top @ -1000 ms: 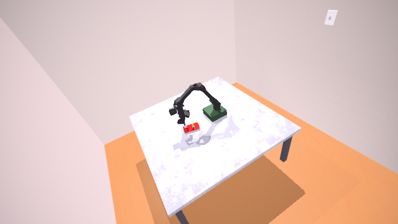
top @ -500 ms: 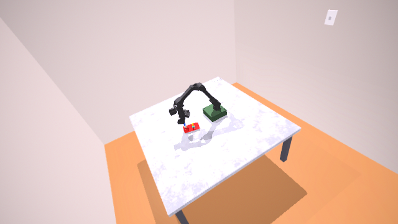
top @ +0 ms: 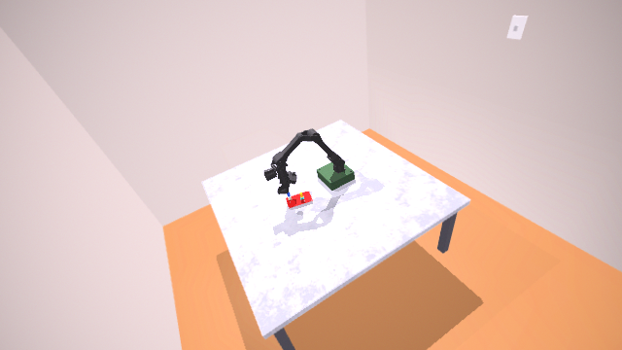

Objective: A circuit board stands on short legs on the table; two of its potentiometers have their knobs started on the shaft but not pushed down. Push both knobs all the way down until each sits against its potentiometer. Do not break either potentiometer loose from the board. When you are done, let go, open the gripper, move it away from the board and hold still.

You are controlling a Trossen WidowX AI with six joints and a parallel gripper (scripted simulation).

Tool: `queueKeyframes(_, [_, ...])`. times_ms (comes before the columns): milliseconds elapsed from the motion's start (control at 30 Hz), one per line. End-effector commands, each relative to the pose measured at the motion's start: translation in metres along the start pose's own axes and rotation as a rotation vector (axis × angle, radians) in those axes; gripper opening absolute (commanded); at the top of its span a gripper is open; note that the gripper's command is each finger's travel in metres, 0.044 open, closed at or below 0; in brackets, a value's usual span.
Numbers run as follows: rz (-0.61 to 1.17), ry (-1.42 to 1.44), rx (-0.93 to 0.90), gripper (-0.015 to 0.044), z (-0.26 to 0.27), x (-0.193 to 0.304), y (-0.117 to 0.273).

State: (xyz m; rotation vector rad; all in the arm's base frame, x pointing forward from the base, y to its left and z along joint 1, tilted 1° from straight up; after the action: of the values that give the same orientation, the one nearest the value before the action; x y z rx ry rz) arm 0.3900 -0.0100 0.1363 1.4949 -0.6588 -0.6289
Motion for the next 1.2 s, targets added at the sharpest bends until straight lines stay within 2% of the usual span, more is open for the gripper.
queueKeyframes(0, [0.004,0.004,-0.003,0.0,-0.0001,0.0006,-0.0048])
queueKeyframes(1167, [0.004,0.004,-0.003,0.0,-0.0001,0.0006,-0.0128])
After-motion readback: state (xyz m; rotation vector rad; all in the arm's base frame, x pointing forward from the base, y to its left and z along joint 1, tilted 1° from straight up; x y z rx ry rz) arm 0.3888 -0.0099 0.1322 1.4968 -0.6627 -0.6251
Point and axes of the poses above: the point midway between the two fingers, 35 mm back from their tips, its own y axis back along the fingers, its own z axis across the jaws, x = y × z, the point moved 8 cm from there along y, back along the fingers, and after that the axes turned 11 degrees about -y, right-handed, at the moved point
